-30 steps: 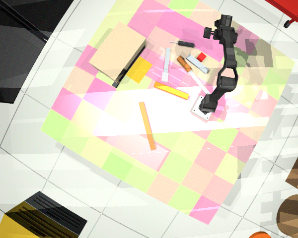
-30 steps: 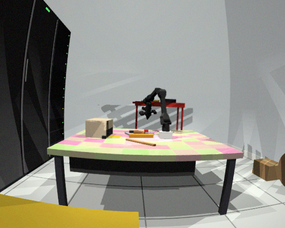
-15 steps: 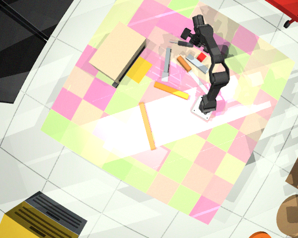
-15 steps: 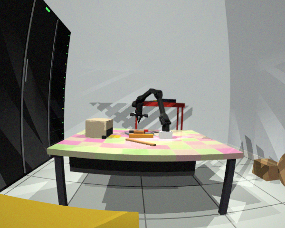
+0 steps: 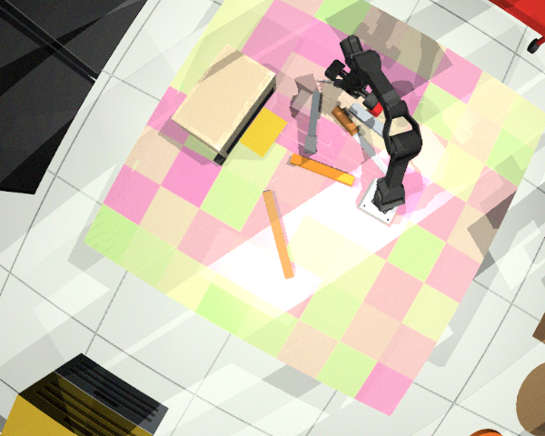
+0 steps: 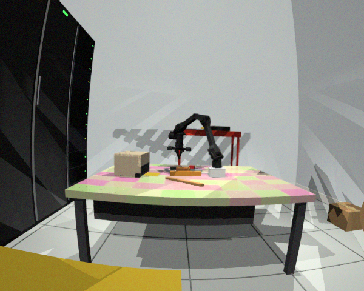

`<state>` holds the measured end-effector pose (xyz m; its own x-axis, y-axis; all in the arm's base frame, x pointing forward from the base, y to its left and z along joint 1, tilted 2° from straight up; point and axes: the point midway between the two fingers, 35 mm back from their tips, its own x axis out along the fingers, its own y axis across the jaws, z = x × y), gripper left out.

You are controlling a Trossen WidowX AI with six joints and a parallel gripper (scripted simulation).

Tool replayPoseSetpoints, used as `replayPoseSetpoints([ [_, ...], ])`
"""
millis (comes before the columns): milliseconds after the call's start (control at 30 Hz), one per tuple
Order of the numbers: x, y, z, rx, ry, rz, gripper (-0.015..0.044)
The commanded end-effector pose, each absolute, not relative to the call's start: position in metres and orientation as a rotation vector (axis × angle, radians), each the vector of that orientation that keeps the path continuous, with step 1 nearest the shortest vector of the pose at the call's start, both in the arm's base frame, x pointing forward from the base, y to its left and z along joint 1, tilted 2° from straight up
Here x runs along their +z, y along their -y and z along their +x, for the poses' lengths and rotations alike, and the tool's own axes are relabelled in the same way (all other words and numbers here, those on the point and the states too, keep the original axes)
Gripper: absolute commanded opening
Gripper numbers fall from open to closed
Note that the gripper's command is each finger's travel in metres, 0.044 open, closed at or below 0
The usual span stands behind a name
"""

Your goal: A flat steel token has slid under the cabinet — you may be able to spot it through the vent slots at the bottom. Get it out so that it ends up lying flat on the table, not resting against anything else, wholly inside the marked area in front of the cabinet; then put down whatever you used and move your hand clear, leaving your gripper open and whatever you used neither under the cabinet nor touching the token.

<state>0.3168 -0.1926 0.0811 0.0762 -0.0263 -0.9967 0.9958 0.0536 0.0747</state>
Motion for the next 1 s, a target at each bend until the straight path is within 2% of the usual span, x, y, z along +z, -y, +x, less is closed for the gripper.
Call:
replayPoseSetpoints([
  [0,0.049,0.191,0.320,-1.134,-1.172,1.195,0.0000],
  [167,-0.003,0.190,0.320,-1.134,-1.172,1.195,0.0000],
  [467,-0.005,0.190,0.316,-1.134,-1.172,1.195,0.0000],
  [967,-0.009,0.194,0.265,-1.138,-1.176,1.192,0.0000],
])
